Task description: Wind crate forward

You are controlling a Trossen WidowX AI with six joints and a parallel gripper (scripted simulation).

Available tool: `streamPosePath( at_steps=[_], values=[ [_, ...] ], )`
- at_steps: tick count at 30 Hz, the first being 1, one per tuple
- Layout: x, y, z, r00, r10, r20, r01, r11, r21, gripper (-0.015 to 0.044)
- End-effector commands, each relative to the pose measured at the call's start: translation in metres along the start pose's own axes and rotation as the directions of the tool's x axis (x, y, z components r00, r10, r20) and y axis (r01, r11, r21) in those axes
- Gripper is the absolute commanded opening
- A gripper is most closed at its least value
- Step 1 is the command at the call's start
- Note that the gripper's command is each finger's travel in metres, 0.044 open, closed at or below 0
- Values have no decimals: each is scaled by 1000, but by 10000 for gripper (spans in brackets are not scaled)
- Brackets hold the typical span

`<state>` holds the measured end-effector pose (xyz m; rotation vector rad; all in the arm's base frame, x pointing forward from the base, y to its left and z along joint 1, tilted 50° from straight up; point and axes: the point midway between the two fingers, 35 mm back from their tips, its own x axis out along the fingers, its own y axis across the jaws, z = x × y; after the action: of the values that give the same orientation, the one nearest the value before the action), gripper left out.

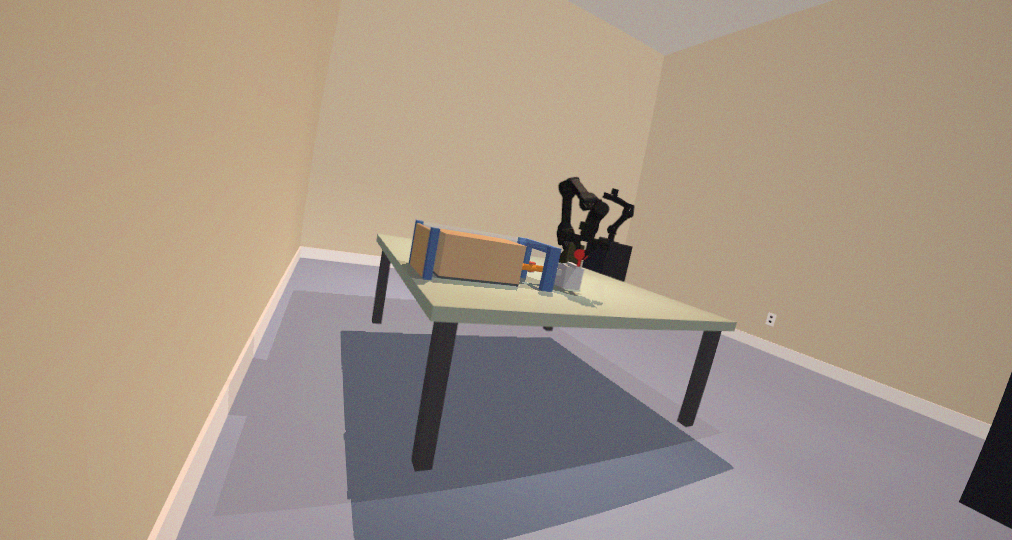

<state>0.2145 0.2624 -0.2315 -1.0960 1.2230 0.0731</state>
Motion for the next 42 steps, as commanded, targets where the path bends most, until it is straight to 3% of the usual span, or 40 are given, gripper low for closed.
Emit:
streamPosePath(
  at_steps=[1,42],
  values=[
    [-5,18,-16,999,33,-26,-33,999,-38,0],
    [-23,38,-50,999,36,-28,-37,999,-40,0]
  ],
)
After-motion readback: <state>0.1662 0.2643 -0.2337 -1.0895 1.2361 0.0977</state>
